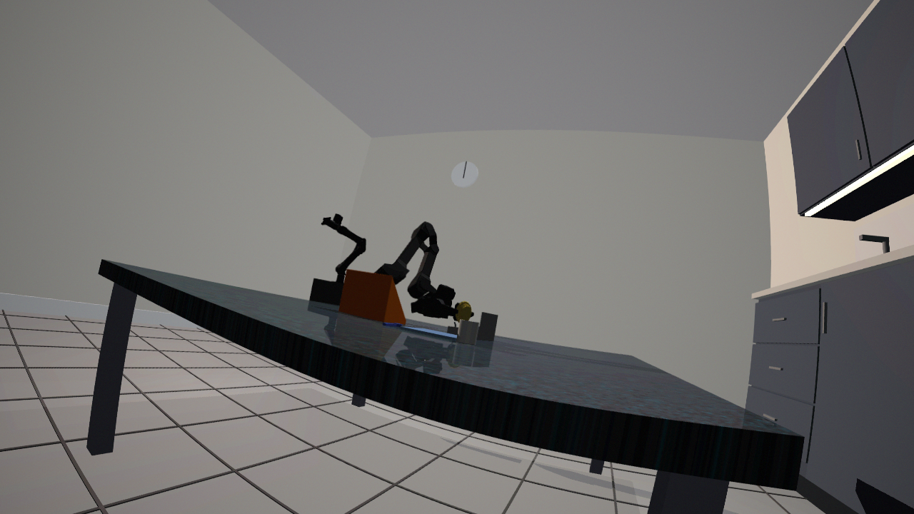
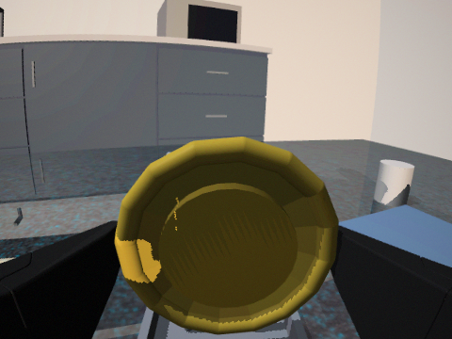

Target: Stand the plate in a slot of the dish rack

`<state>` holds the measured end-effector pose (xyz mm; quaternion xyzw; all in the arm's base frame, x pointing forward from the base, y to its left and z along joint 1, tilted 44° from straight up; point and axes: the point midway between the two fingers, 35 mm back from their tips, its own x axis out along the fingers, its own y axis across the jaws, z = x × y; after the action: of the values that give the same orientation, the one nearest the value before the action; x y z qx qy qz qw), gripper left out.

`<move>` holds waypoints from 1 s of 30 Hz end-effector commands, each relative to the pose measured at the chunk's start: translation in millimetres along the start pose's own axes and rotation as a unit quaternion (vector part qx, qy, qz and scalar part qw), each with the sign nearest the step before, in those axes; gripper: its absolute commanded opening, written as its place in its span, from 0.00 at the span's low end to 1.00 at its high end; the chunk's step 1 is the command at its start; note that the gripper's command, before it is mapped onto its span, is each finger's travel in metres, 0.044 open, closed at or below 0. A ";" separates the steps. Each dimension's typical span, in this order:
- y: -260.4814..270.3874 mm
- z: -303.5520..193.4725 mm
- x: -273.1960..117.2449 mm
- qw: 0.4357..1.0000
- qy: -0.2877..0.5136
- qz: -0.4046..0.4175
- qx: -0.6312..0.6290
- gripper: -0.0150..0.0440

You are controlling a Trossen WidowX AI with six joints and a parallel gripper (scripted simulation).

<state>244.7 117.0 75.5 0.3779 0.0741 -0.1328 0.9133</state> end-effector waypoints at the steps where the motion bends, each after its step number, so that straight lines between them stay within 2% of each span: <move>1: 0.0 0.0 3.0 1.000 0.000 0.000 -0.001 0.25; 11: -0.6 -19.9 7.0 1.000 0.000 0.000 0.001 0.25; 24: -1.1 -15.2 7.0 1.000 0.004 -0.001 -0.004 0.25; 30: -0.6 -15.0 7.0 1.000 0.003 0.000 -0.001 0.52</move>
<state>250.7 125.9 62.9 0.3774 0.0767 -0.1318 0.9134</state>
